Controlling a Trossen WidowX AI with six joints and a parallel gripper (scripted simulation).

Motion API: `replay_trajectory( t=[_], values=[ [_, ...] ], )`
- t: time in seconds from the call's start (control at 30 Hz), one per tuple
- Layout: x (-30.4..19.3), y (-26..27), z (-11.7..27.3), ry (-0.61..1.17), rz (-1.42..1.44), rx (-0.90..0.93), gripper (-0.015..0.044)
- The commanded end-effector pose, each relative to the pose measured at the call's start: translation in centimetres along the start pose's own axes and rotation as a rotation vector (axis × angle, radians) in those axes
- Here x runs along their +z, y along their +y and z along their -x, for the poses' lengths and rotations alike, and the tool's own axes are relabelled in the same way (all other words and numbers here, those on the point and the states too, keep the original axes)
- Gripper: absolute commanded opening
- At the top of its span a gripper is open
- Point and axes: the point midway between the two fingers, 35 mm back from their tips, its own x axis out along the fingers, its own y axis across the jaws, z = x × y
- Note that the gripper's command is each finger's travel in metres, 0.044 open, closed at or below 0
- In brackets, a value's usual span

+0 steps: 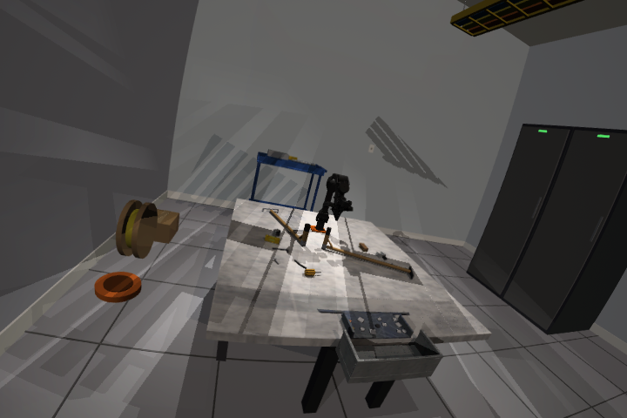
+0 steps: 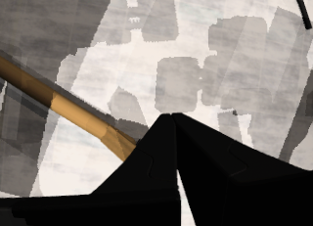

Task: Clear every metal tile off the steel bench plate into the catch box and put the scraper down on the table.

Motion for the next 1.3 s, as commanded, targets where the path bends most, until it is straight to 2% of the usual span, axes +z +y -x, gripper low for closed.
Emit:
replay_trajectory(
  t=[0.0, 0.9, 1.27],
  values=[
    [-0.7, -1.1, -0.1, 0.033, -0.015, -0.007, 0.0],
    [-7.4, -7.8, -0.2, 0.295, -0.176, 0.034, 0.0],
    [-7.9, -7.9, -1.4, 0.311, -0.183, 0.034, 0.0]
  ],
)
